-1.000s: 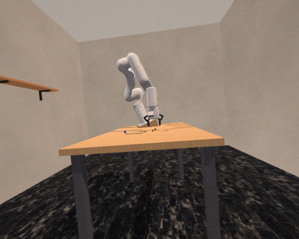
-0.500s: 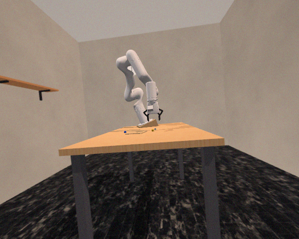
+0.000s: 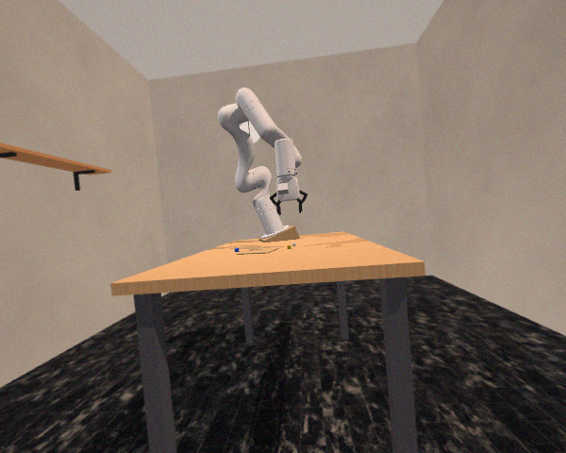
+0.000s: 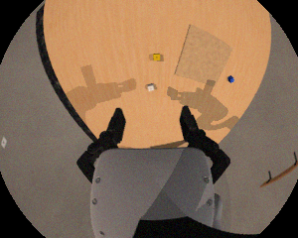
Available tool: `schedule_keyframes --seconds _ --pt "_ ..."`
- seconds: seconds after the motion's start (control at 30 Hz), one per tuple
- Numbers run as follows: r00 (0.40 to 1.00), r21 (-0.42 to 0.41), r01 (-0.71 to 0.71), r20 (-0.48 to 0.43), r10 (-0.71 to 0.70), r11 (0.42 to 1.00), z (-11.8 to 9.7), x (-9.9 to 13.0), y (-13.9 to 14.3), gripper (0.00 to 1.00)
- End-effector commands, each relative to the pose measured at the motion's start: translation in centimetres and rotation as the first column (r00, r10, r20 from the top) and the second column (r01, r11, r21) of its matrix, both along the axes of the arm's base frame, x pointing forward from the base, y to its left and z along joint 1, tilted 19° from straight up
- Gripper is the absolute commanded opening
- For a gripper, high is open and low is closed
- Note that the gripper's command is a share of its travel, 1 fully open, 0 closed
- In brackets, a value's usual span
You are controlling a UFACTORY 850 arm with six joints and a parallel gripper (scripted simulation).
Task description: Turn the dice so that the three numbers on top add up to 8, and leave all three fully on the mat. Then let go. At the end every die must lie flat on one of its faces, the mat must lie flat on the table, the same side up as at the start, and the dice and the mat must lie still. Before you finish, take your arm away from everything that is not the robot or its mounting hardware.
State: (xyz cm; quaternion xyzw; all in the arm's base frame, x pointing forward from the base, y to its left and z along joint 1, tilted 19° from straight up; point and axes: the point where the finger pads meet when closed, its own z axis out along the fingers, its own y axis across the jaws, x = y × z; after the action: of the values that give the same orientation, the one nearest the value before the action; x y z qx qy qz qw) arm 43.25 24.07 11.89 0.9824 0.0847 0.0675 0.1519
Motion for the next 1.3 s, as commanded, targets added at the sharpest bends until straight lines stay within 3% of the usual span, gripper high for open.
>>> schedule_keyframes --seconds 0.0,0.17,0.23,0.27,0.4,0.43,0.6,0.67,0.73,0.8,0.9,1.27 --pt "1.000 0.001 0.000 0.001 0.000 1.000 0.1 0.1 0.1 1.00" --pt "1.000 0.002 0.004 0.002 -0.004 1.000 0.1 0.1 0.0 1.00" --pt "0.996 0.020 0.087 0.025 -0.087 0.996 0.9 1.2 -2.3 1.00" --pt "0.983 0.040 0.174 0.047 -0.176 0.984 1.7 2.2 -4.8 1.00" --pt "0.954 0.068 0.284 0.074 -0.289 0.956 2.6 3.3 -8.0 1.00" --pt "0.926 0.089 0.359 0.092 -0.366 0.929 3.3 3.9 -10.4 1.00" --pt "0.841 0.138 0.511 0.126 -0.526 0.849 4.8 4.8 -15.5 1.00" --pt "0.770 0.171 0.599 0.145 -0.621 0.782 5.7 5.0 -18.9 1.00" --pt "0.770 0.171 0.599 0.145 -0.621 0.782 5.7 5.0 -18.9 1.00" --pt "0.664 0.215 0.698 0.165 -0.730 0.683 6.9 4.9 -23.2 1.00" --pt "0.640 0.224 0.716 0.168 -0.750 0.662 7.1 4.9 -24.1 1.00" --pt "0.640 0.224 0.716 0.168 -0.750 0.662 7.1 4.9 -24.1 1.00"
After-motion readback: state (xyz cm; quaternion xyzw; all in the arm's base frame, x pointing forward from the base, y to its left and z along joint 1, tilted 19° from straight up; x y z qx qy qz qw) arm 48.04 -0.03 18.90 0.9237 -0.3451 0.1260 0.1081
